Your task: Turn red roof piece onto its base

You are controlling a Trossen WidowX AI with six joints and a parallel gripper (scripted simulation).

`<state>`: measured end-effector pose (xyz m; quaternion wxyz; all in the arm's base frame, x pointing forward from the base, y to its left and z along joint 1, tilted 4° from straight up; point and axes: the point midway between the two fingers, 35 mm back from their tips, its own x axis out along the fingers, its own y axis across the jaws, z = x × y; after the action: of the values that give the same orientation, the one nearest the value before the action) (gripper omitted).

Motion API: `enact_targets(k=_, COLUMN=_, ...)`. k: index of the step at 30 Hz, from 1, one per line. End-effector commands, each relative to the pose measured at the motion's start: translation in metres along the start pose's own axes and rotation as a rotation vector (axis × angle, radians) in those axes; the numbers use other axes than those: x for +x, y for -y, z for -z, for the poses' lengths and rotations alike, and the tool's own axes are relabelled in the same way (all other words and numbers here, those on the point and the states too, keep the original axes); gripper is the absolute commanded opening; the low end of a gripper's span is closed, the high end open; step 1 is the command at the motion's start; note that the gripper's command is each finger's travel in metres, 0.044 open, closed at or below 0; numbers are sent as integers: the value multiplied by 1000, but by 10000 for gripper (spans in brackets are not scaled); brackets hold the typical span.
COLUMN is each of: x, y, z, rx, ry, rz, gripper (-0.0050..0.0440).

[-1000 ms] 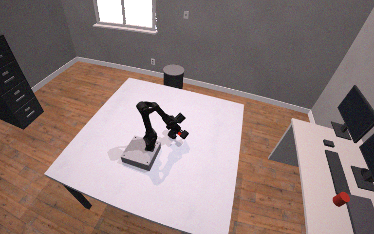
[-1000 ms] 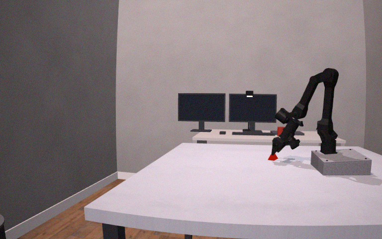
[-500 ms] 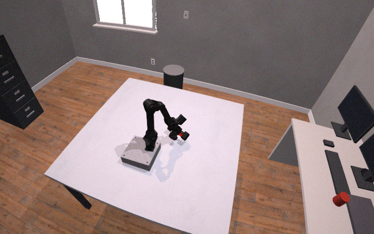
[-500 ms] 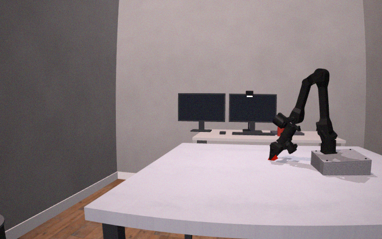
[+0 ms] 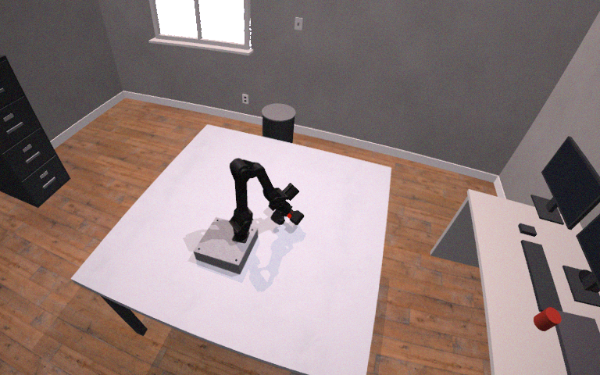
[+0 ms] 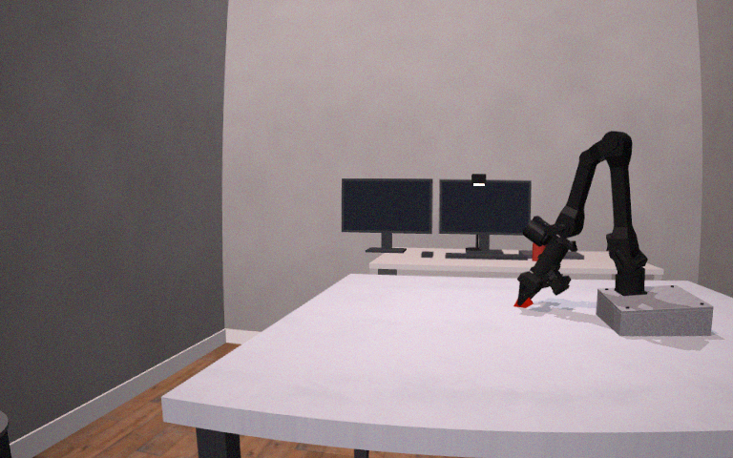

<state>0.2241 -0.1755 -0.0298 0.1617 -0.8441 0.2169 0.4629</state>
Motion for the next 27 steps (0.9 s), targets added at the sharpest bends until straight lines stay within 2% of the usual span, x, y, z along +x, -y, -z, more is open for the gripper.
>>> enact_targets(k=1, x=0, y=0, z=6, rx=-1, ry=-13, rz=-2, gripper=290)
enact_targets(k=22, x=0, y=0, z=6, rx=-1, ry=-12, rz=-2, gripper=290)
enact_targets(k=27, x=-6, y=-1, z=13, rx=-5, ry=-31, rz=-5, gripper=290)
